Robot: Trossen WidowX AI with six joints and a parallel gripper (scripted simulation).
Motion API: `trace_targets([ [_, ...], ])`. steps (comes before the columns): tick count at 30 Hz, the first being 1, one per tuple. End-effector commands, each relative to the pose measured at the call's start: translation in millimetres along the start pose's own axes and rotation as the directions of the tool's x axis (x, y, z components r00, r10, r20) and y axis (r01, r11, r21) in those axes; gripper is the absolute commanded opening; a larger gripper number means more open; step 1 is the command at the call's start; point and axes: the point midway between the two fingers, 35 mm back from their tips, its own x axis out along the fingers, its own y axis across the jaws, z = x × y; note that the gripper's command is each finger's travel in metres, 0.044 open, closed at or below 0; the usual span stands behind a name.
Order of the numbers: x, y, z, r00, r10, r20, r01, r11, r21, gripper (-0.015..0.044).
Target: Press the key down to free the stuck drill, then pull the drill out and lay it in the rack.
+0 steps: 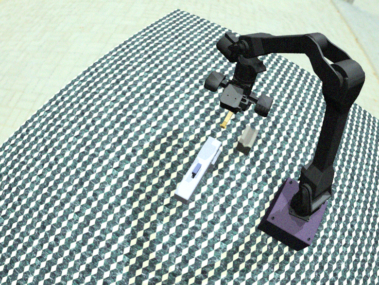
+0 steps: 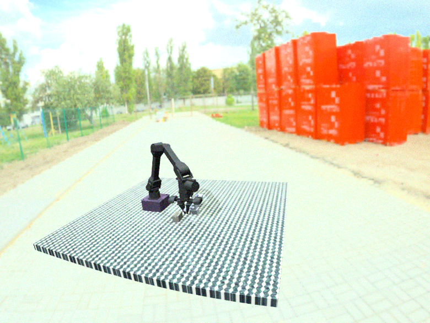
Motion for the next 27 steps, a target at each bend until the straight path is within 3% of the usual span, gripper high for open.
trace_targets([
  [1, -1.1, 2.3, -0.6, 1.000, -0.002, 0.001, 0.002, 1.000, -0.006, 0.0000],
  [27, 5.4, 54.0, -9.1, 1.000, 0.003, 0.000, -0.003, 1.000, -0.006, 0.0000],
])
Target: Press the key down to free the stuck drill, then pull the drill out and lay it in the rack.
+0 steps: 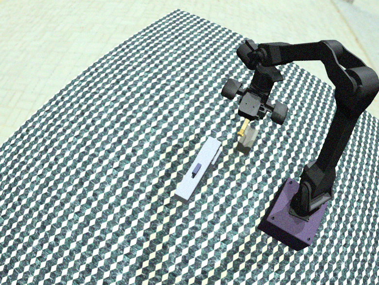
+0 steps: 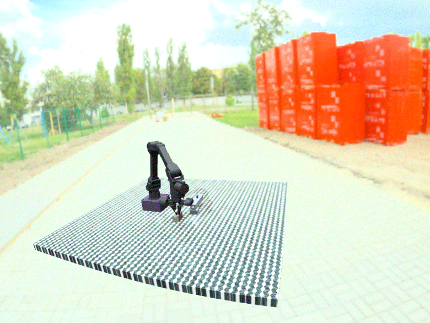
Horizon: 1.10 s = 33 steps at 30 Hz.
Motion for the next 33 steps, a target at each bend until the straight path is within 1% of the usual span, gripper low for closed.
trace_targets([
  [1, -0.9, 6.8, -1.9, 1.000, -0.007, -0.002, 0.007, 1.000, -0.005, 0.0000],
  [11, -1.3, 23.1, -5.8, 1.000, -0.006, -0.002, 0.006, 1.000, -0.005, 0.0000],
  [22, 23.4, 23.8, -6.2, 1.000, -0.006, -0.002, 0.006, 1.000, -0.005, 0.0000],
  [33, 33.1, 23.9, -6.4, 1.000, -0.006, -0.002, 0.006, 1.000, -0.005, 0.0000],
])
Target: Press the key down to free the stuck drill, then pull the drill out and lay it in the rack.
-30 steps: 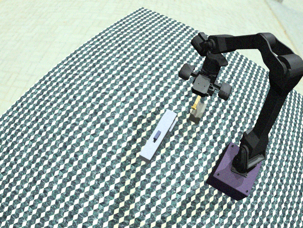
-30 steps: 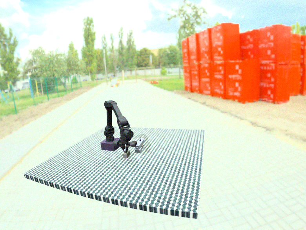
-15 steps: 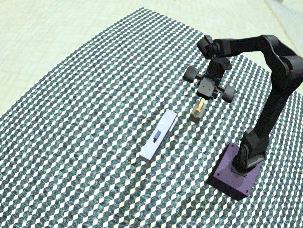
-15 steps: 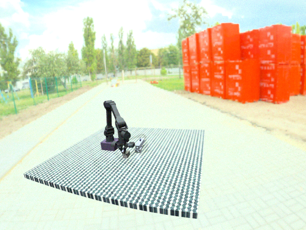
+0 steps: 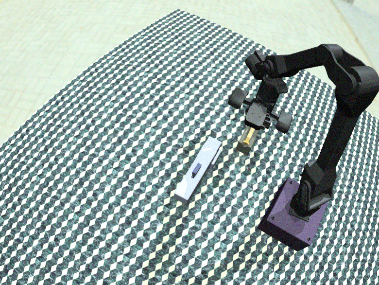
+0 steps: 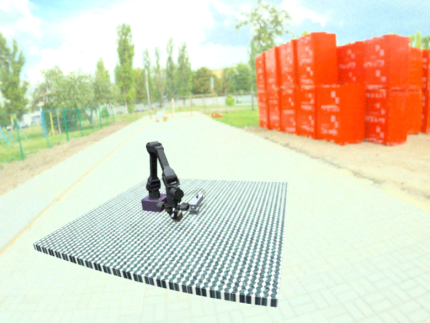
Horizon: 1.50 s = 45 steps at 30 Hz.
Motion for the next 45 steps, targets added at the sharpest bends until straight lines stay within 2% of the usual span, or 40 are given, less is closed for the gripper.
trace_targets([
  [1, 4.9, -0.3, 0.2, 1.000, -0.003, 0.002, 0.003, 1.000, -0.007, 0.0000],
  [14, 21.1, -0.7, 0.6, 1.000, -0.003, 0.002, 0.003, 1.000, -0.007, 0.0000],
  [31, 16.6, -0.6, 0.5, 1.000, -0.004, 0.004, 0.004, 1.000, -0.002, 0.0440],
  [45, -44.8, 0.3, 1.2, 1.000, -0.003, 0.002, 0.003, 1.000, -0.007, 0.0440],
])
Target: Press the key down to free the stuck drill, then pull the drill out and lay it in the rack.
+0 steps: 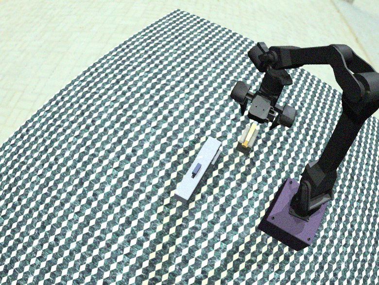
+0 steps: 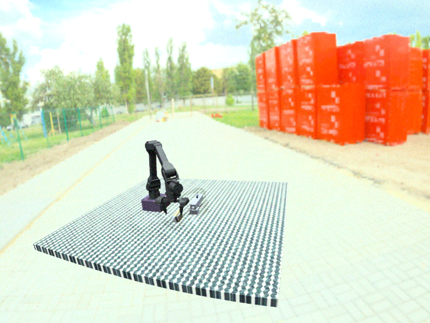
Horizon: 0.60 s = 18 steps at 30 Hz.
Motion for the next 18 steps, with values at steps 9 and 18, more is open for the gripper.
trace_targets([
  [9, -23.4, -3.6, -15.4, 0.999, -0.003, -0.049, 0.003, 1.000, 0.007, 0.0440],
  [18, -34.6, -4.2, -161.9, 0.853, 0.074, -0.516, -0.003, 0.991, 0.136, 0.0440],
])
